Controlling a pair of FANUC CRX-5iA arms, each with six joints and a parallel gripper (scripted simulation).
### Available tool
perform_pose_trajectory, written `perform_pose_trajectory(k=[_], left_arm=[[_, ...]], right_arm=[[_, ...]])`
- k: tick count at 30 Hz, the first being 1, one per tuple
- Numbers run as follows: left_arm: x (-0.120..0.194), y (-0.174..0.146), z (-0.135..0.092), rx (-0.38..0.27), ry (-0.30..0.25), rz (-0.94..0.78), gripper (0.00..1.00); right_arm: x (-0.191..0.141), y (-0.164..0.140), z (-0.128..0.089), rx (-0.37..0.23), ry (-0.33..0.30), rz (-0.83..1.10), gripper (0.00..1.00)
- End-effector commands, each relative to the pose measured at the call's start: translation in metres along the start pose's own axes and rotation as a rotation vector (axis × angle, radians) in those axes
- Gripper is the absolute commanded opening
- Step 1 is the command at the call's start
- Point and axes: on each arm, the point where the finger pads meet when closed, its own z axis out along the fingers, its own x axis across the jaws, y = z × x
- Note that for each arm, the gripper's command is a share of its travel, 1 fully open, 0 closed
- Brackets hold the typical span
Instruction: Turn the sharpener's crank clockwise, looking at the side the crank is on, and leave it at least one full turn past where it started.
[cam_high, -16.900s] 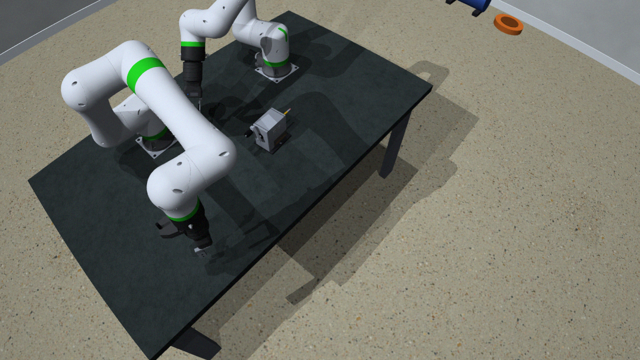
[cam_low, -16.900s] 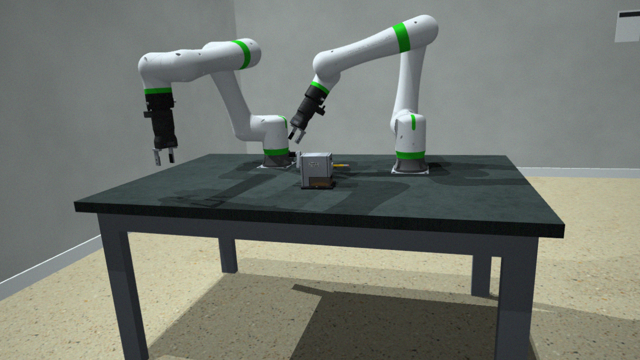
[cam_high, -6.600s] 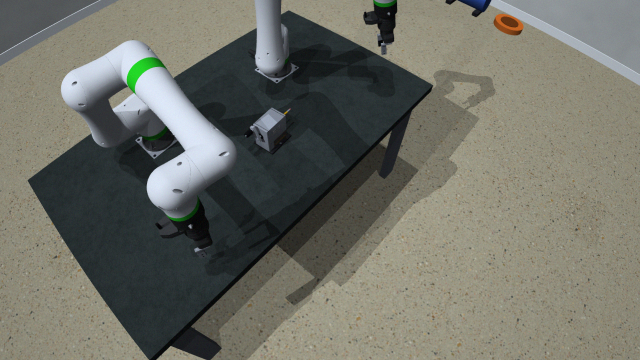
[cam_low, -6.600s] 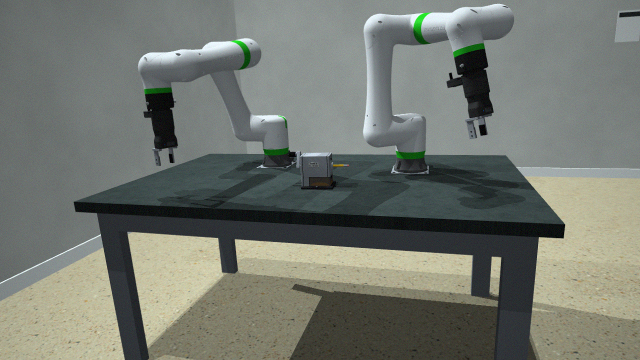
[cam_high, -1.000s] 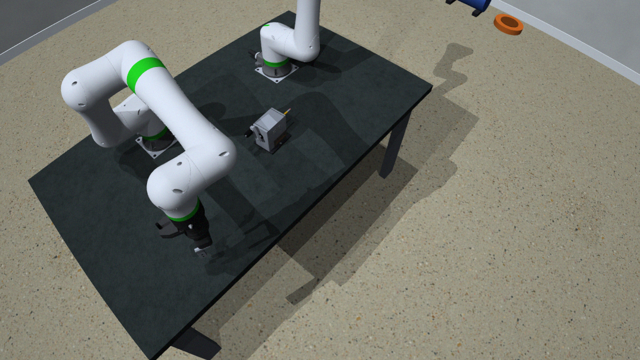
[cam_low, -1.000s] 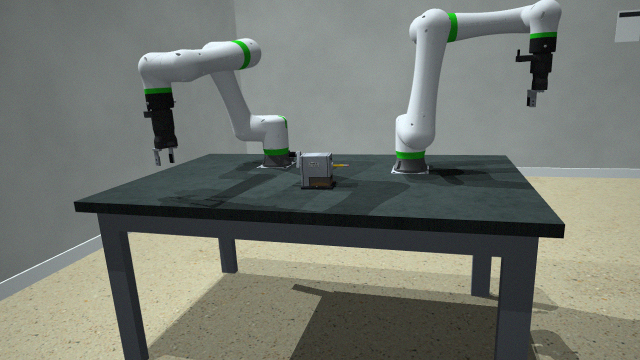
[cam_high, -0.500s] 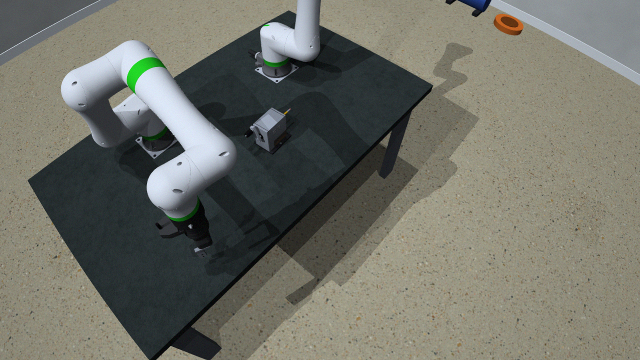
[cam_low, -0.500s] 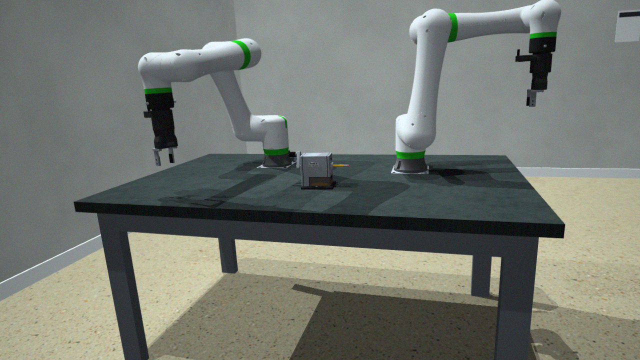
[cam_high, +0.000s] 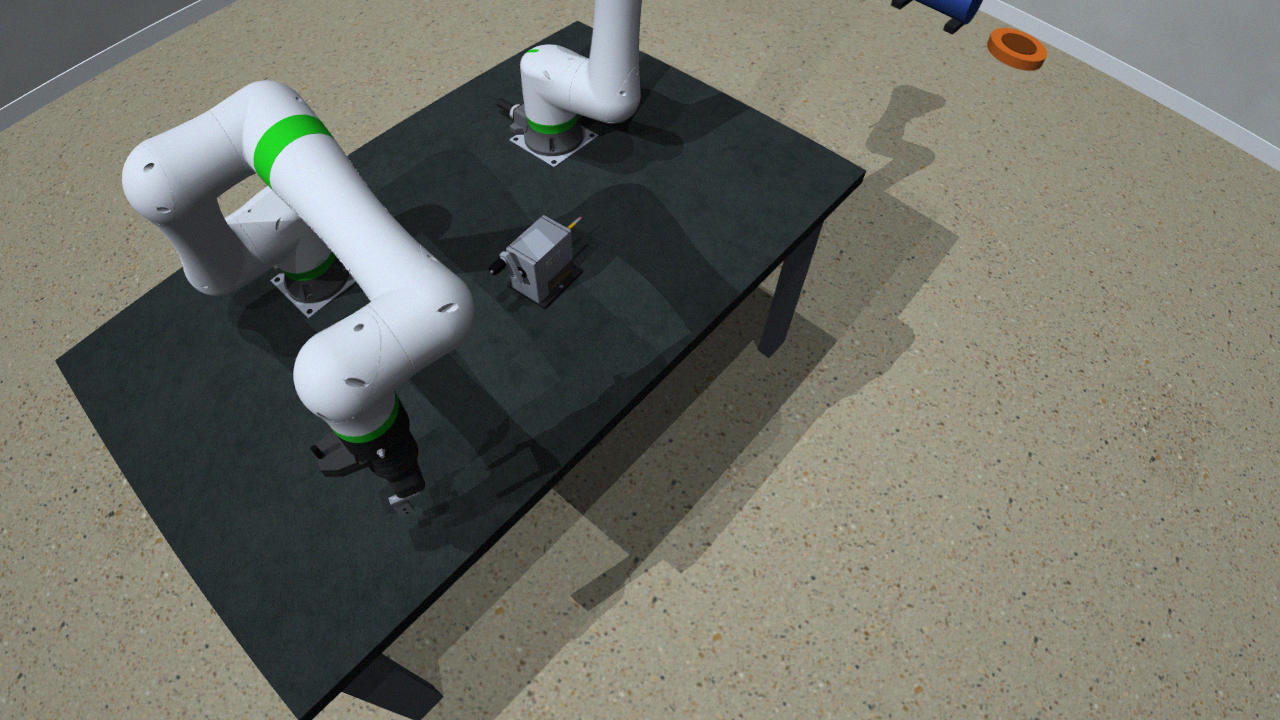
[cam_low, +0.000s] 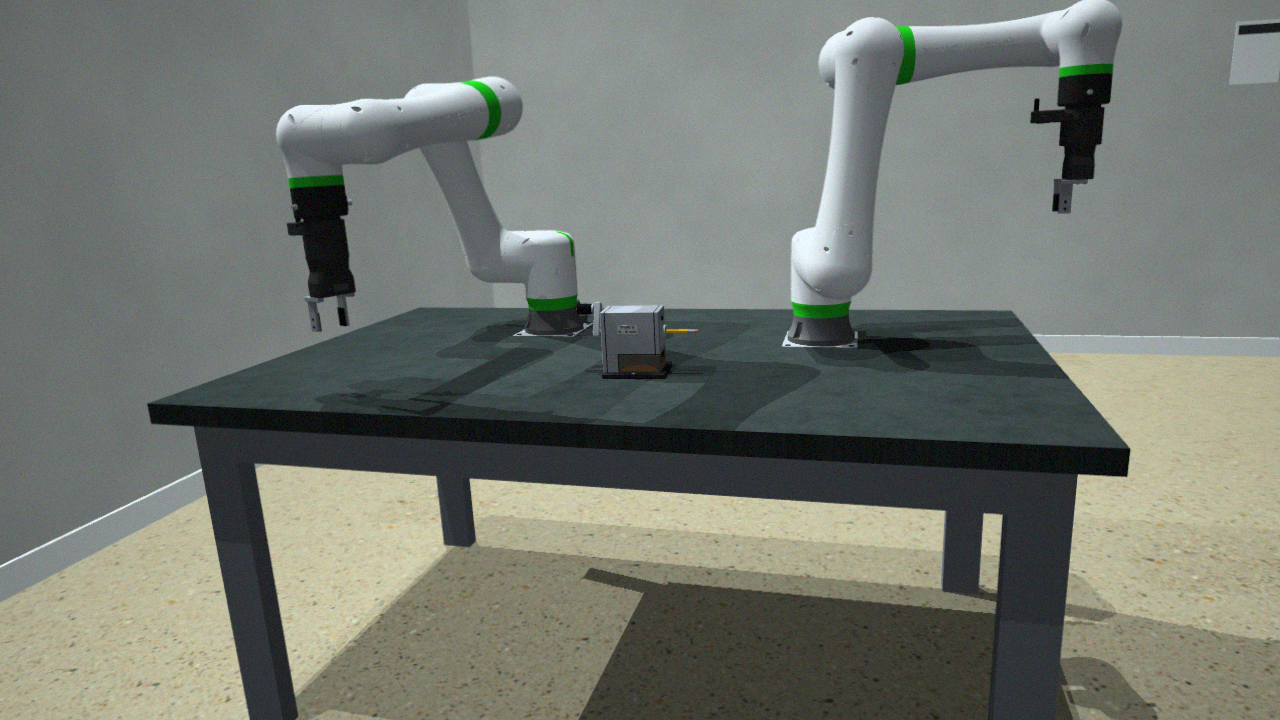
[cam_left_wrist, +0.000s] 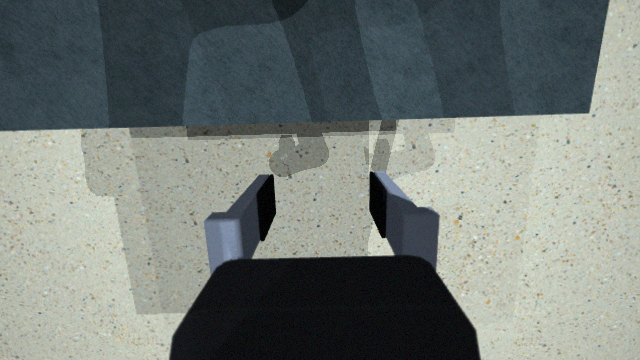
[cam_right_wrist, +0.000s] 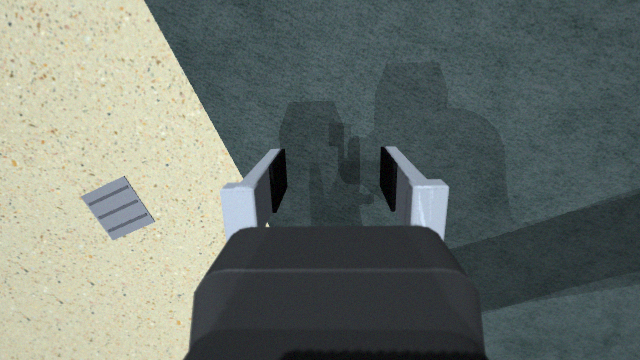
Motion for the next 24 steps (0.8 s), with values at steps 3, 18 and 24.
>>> perform_pose_trajectory(k=[3,18,24], left_arm=[[0.0,0.0,-0.001,-0.002,0.0,0.0,1.0],[0.0,0.0,-0.001,-0.002,0.0,0.0,1.0],[0.0,0.0,-0.001,-0.002,0.0,0.0,1.0]], right_arm=[[-0.001,0.0,-0.002,0.0,-0.003,0.0,1.0],[0.008,0.017,-0.005,0.001,-0.003,-0.016,1.0],[0.03,0.057,-0.013,0.002,-0.001,-0.055,1.0]])
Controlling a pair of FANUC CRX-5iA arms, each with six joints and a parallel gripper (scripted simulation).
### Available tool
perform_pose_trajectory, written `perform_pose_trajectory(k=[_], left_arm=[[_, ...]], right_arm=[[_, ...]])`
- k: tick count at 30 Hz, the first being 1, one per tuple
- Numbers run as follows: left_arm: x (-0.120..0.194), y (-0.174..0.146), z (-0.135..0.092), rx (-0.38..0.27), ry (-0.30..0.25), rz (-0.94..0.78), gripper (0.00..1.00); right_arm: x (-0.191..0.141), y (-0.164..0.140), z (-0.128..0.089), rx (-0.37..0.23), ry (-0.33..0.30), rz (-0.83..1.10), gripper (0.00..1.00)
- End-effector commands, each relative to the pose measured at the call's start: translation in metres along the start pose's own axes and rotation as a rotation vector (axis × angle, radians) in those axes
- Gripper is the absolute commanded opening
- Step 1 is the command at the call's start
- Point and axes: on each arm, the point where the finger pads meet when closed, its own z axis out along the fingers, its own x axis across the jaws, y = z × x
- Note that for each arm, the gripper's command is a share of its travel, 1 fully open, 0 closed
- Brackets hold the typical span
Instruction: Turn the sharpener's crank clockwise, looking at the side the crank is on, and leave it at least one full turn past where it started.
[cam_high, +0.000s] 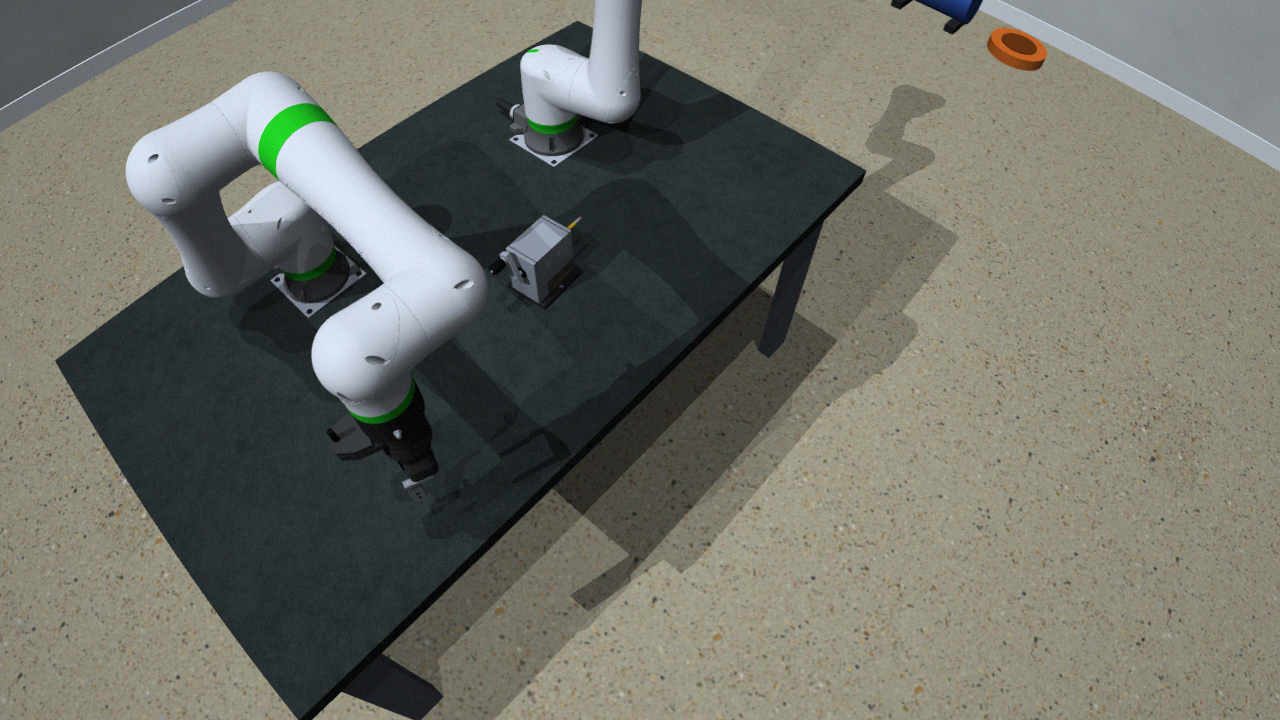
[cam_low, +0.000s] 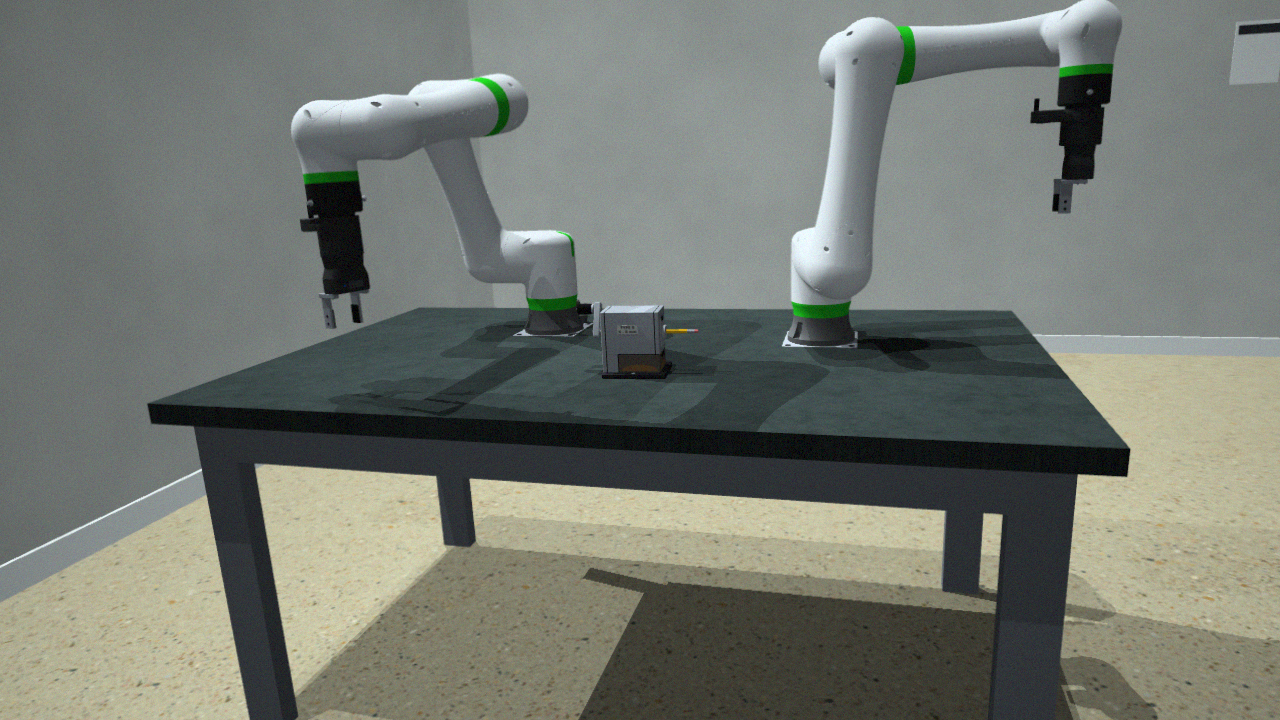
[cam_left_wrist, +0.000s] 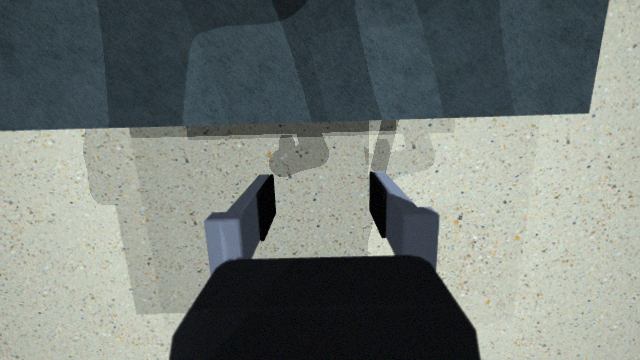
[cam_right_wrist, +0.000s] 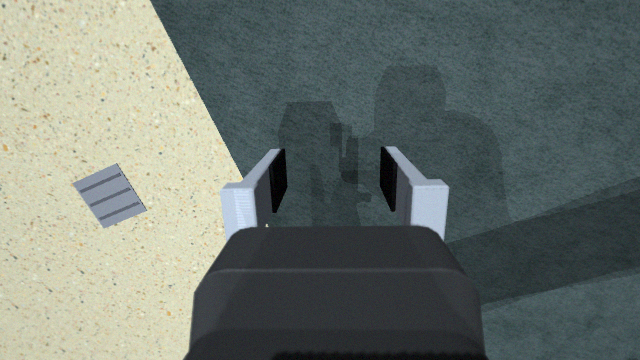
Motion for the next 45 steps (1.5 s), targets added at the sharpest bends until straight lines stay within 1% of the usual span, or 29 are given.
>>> perform_pose_trajectory(k=[1,11,13,14,25,28,30,31,34,45], left_arm=[[0.0,0.0,-0.001,-0.002,0.0,0.0,1.0],[0.0,0.0,-0.001,-0.002,0.0,0.0,1.0],[0.0,0.0,-0.001,-0.002,0.0,0.0,1.0],[0.0,0.0,-0.001,-0.002,0.0,0.0,1.0],[0.0,0.0,-0.001,-0.002,0.0,0.0,1.0],[0.0,0.0,-0.001,-0.002,0.0,0.0,1.0],[0.0,0.0,-0.001,-0.002,0.0,0.0,1.0],[0.0,0.0,-0.001,-0.002,0.0,0.0,1.0],[0.0,0.0,-0.001,-0.002,0.0,0.0,1.0],[0.0,0.0,-0.001,-0.002,0.0,0.0,1.0]], right_arm=[[0.019,0.037,-0.009,0.002,-0.002,-0.035,1.0],[0.066,0.104,-0.022,0.005,0.0,-0.108,1.0],[0.066,0.104,-0.022,0.005,0.0,-0.108,1.0],[0.082,0.123,-0.026,0.006,0.001,-0.13,1.0],[0.144,0.18,-0.037,0.009,0.002,-0.21,1.0],[0.164,0.195,-0.04,0.01,0.002,-0.234,1.0],[0.164,0.195,-0.04,0.01,0.002,-0.234,1.0],[0.183,0.208,-0.043,0.011,0.003,-0.258,1.0],[0.201,0.218,-0.045,0.011,0.003,-0.278,1.0],[0.28,0.252,-0.051,0.015,0.003,-0.372,1.0]])
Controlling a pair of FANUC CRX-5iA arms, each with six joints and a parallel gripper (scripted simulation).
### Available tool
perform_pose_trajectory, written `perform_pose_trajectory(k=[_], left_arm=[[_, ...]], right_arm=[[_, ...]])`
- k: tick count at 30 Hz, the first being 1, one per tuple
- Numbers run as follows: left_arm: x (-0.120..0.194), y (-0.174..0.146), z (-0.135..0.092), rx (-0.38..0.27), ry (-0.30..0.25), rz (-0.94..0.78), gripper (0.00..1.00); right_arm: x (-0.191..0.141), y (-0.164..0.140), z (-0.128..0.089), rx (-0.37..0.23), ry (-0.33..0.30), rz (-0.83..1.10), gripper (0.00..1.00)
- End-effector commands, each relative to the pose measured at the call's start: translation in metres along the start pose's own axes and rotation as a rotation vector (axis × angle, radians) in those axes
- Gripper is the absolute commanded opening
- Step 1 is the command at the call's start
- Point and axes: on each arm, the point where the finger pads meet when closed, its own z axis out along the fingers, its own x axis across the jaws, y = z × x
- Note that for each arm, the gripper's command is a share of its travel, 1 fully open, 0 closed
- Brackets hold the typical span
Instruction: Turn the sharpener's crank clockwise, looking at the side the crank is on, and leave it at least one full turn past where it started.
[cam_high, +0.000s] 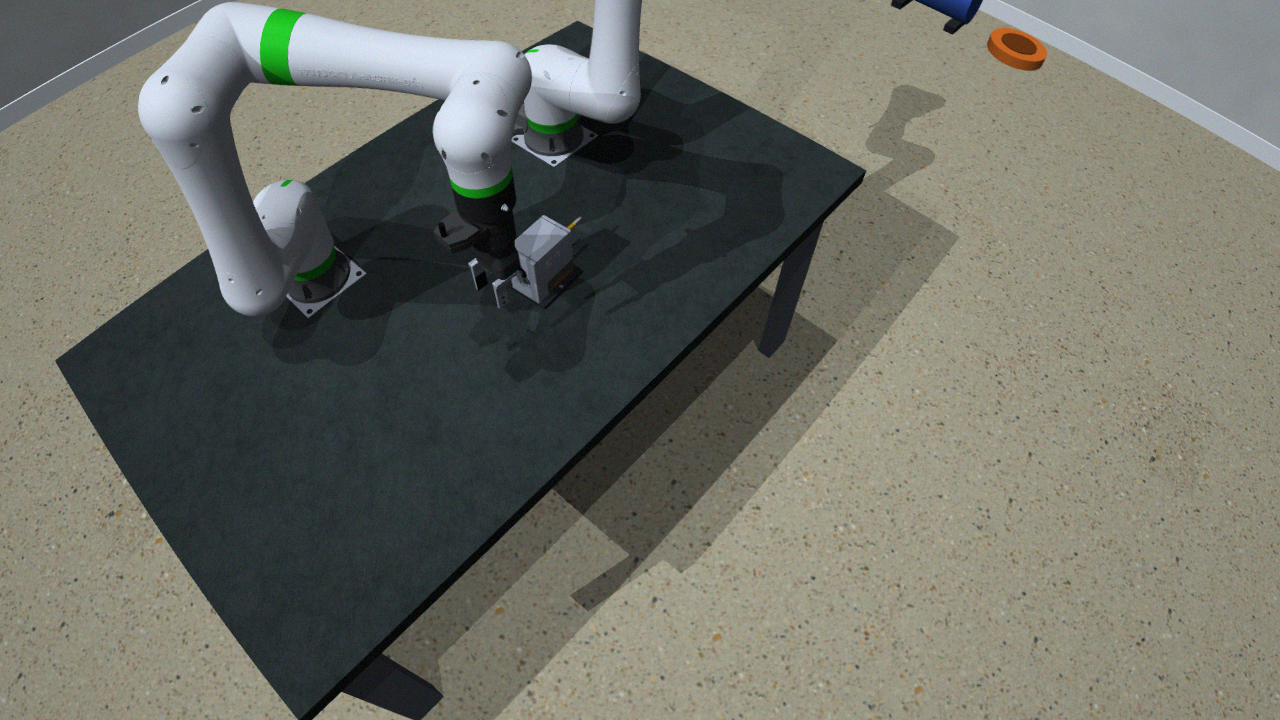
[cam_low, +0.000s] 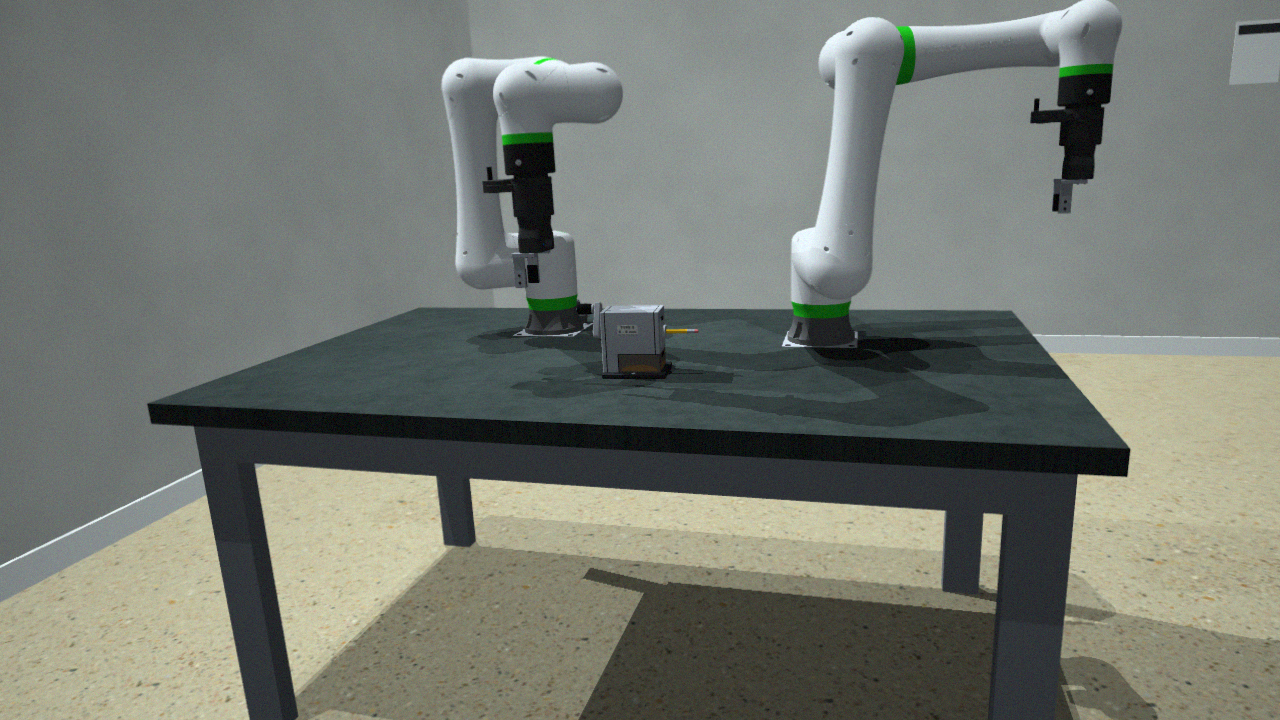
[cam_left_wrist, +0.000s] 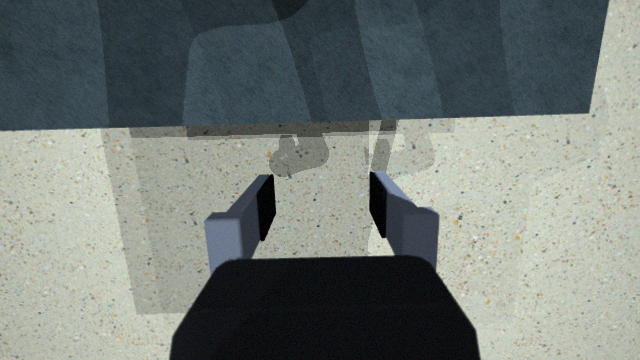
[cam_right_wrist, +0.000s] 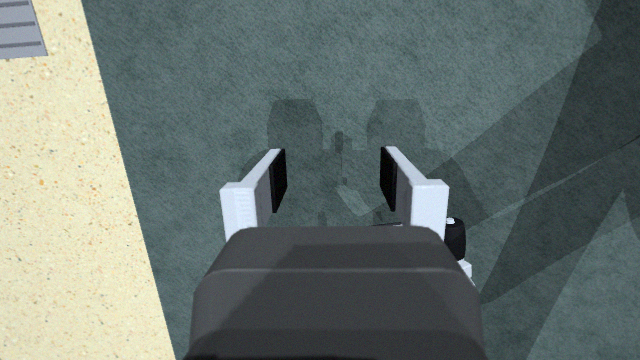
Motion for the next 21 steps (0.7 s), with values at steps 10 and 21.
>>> perform_pose_trajectory(k=[10,21], left_arm=[[0.0,0.0,-0.001,-0.002,0.0,0.0,1.0],[0.0,0.0,-0.001,-0.002,0.0,0.0,1.0]], right_arm=[[0.084,0.059,-0.007,0.006,-0.006,-0.116,1.0],[0.091,0.062,-0.007,0.006,-0.006,-0.126,0.0]])
